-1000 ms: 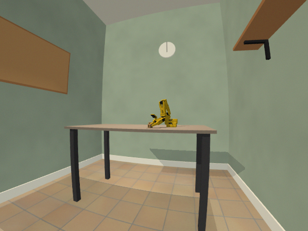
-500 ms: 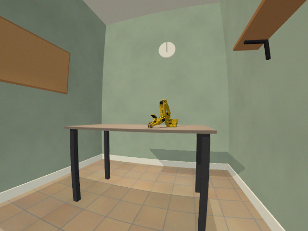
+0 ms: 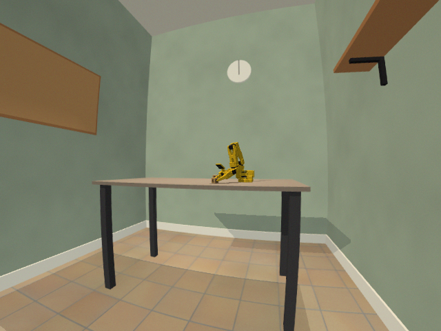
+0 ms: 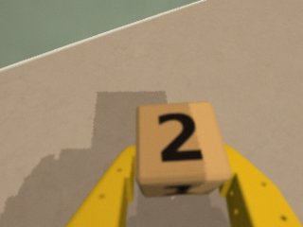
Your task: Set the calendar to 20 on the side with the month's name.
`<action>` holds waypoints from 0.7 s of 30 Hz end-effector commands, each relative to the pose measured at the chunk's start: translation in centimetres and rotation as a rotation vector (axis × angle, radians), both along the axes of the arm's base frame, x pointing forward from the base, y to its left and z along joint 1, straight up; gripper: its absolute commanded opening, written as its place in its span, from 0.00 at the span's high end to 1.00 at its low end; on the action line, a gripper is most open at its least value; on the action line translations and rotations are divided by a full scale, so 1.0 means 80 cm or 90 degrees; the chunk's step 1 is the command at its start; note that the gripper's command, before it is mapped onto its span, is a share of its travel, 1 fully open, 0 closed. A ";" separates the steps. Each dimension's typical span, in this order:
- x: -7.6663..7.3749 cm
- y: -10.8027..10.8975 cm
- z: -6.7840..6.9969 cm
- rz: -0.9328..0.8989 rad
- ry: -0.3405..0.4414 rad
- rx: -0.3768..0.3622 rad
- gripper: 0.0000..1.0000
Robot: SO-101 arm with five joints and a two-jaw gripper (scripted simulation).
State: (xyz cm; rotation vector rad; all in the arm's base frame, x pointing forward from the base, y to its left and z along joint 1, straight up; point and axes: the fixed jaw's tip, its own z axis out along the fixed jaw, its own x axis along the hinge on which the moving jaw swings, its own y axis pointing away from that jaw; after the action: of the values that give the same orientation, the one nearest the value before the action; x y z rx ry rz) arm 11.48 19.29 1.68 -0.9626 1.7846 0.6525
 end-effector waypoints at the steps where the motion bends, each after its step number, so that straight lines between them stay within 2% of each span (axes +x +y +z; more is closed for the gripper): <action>1: 0.005 0.002 0.007 -0.005 -0.018 0.016 0.83; 10: 0.005 0.002 0.007 -0.005 -0.018 0.016 0.82; 21: 0.005 0.002 0.007 -0.005 -0.018 0.016 0.74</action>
State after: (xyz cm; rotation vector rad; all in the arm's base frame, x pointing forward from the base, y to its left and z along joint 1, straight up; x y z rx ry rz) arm 11.51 19.34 1.74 -0.9604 1.7806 0.6542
